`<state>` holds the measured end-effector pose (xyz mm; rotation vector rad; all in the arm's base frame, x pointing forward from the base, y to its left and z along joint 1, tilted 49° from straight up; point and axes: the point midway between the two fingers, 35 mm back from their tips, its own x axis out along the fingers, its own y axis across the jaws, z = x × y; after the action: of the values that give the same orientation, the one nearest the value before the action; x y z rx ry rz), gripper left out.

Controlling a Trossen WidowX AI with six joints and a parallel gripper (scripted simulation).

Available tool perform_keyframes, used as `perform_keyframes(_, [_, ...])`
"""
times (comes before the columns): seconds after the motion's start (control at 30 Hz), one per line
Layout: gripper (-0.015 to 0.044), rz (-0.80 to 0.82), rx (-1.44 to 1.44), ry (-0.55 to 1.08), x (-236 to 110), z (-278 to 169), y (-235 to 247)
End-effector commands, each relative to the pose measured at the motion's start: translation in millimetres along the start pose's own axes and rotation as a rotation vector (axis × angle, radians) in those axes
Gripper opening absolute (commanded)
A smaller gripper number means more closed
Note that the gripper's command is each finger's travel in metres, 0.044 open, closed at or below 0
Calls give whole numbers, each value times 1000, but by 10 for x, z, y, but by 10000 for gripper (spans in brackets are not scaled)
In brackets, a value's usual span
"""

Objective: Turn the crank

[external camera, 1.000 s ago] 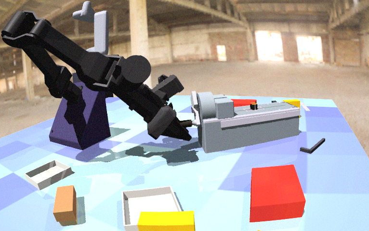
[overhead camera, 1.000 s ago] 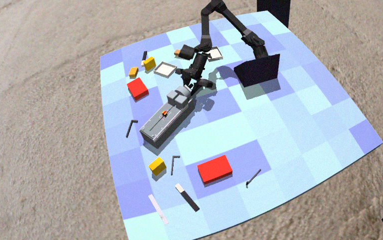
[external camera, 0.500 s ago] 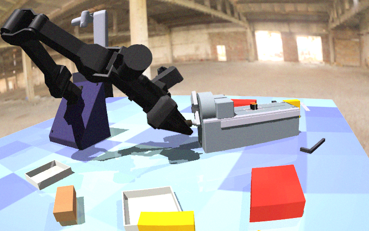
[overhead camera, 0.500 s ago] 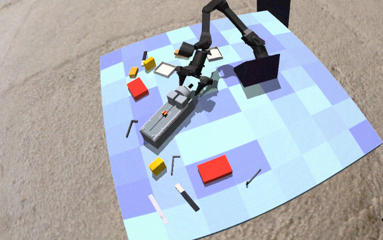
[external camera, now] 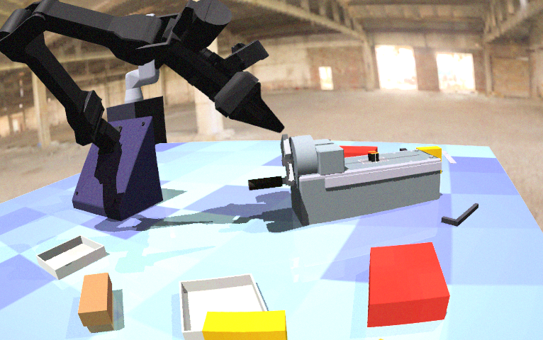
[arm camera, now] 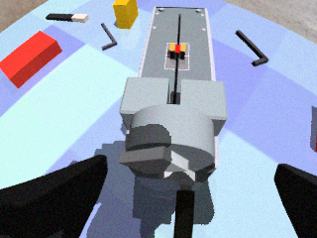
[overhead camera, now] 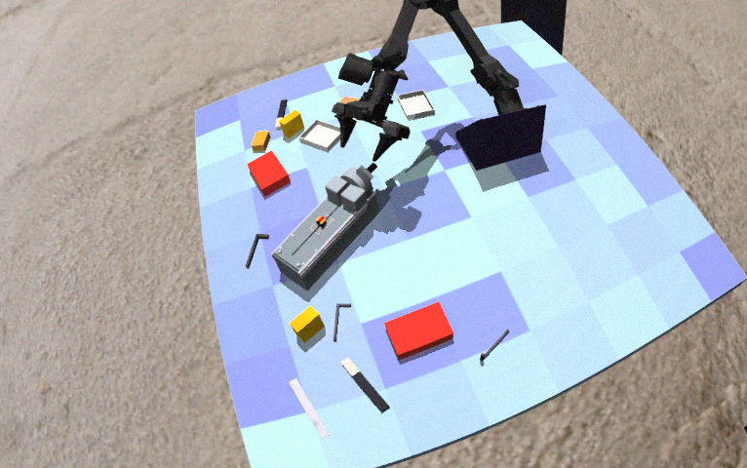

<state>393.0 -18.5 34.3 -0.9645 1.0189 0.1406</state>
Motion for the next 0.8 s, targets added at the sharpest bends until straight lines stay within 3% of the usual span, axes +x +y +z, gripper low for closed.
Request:
perform_keyframes(0.0, [440,-7,3,-2,-279,233,-4])
perform_keyframes(0.17, [440,-14,11,3,-370,332,3])
perform_keyframes(0.77, [440,-228,231,129,148,910,80])
